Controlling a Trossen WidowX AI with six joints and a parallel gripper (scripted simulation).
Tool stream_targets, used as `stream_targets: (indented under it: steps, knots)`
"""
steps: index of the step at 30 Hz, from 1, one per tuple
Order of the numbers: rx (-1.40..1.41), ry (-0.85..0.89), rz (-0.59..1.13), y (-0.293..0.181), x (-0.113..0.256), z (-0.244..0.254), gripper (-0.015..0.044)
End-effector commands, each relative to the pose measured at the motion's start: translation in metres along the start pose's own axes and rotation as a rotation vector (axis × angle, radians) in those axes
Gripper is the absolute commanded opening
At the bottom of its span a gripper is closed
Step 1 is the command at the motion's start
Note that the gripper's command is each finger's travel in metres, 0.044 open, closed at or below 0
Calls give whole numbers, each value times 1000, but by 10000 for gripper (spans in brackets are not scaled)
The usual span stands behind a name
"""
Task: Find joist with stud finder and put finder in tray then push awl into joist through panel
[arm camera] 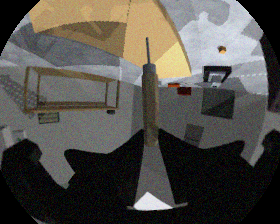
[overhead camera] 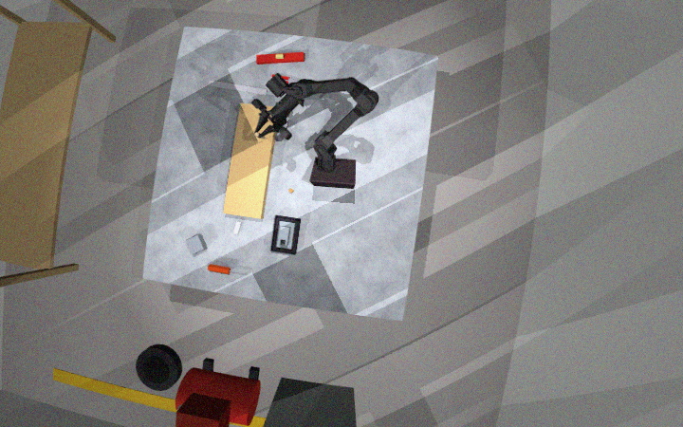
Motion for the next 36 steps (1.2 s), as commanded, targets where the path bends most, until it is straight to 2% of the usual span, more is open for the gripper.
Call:
stream_targets:
  steps: [1,17,36]
  knots:
    - [-31,25,27,1,-4,20,0]
    - [-128,105,98,23,-23,81,0]
    - [-128,105,97,32,-25,81,0]
Point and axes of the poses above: the point midway between the two fingers, 35 mm back from their tips, its own x axis back along the fingers, its own z axis across the jaws, y = z × x, the point moved 2 cm from there along x, back along the fingers, and after that the axes turned 2 degrees about -x, right-handed, at the moved point
